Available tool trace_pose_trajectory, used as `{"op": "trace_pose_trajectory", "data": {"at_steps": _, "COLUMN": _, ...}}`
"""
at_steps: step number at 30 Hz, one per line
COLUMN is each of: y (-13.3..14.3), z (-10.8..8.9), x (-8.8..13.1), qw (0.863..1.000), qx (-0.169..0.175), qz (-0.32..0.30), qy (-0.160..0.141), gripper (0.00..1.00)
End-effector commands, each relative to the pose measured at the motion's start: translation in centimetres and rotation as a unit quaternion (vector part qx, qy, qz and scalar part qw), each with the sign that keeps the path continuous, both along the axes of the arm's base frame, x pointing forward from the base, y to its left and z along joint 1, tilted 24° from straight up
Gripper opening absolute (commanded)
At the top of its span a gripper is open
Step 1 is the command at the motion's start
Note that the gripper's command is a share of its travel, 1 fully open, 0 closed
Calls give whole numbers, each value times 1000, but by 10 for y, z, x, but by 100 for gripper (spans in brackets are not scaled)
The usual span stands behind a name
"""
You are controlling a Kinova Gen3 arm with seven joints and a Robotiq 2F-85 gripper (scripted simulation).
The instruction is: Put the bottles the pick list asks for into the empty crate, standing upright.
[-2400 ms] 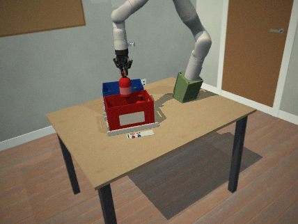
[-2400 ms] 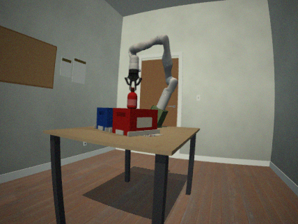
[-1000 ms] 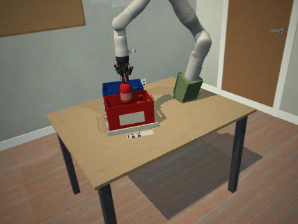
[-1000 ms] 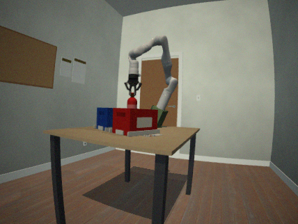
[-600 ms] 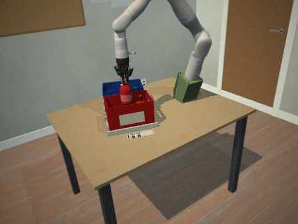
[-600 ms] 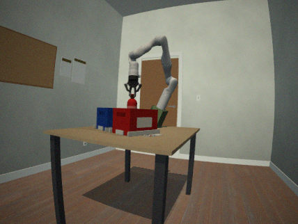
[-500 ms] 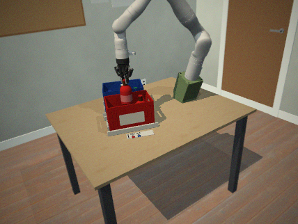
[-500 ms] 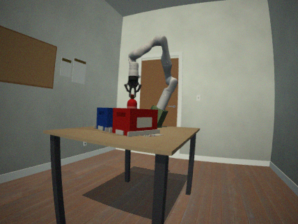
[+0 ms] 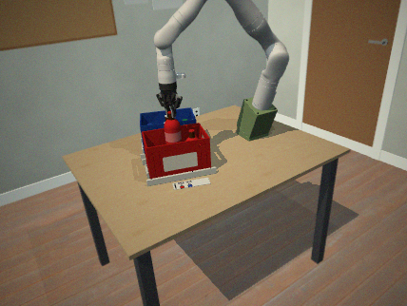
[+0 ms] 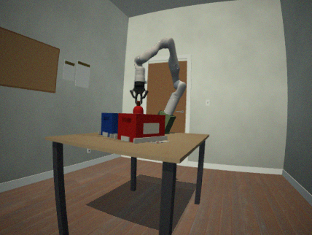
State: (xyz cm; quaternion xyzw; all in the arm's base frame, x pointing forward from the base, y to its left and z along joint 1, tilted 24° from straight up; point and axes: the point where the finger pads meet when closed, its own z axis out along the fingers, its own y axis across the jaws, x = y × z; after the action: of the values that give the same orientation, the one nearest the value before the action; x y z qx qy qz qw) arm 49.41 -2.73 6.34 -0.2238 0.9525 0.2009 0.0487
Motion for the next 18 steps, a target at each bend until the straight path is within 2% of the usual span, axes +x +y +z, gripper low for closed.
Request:
{"op": "trace_pose_trajectory", "data": {"at_steps": 1, "y": 0, "z": -2, "x": 1, "qw": 1000, "qx": 0, "qz": -1, "qy": -1, "gripper": 10}}
{"op": "trace_pose_trajectory", "data": {"at_steps": 18, "y": 6, "z": -15, "x": 1, "qw": 1000, "qx": 0, "qz": -1, "qy": -1, "gripper": 10}}
